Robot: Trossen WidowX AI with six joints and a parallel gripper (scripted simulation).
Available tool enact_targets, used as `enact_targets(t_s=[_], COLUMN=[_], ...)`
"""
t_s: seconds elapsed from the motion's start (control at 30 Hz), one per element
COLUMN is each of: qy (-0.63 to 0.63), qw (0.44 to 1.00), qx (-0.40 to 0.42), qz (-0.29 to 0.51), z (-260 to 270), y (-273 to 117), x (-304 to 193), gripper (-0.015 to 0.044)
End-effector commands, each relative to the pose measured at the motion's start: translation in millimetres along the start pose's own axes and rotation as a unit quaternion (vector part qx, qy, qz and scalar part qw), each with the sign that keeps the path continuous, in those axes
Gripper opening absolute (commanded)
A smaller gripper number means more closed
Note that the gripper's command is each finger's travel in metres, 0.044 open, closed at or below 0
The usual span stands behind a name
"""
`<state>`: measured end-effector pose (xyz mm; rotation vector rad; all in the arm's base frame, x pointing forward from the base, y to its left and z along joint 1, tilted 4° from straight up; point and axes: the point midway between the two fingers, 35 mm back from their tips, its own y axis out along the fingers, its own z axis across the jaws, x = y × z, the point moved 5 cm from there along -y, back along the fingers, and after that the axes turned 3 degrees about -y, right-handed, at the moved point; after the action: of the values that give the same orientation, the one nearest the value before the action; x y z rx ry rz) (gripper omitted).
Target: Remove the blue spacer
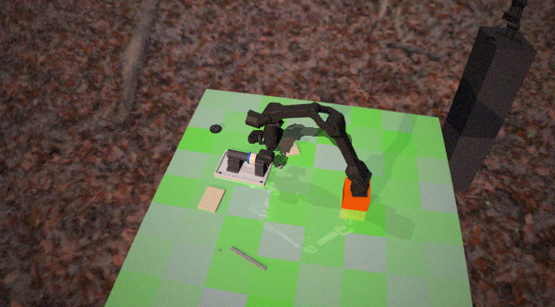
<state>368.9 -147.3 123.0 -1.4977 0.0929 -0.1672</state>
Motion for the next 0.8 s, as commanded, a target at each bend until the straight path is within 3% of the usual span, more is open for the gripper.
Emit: enact_targets(t_s=[0.0,0.77], qy=[0.001,0.001], qw=[1.0,1.0], qx=[-0.002,-0.002], qz=[0.003,0.003], z=[-0.4,-0.6], y=[0.5,0.4], x=[-1.1,4.7], gripper=[0.044,0.044])
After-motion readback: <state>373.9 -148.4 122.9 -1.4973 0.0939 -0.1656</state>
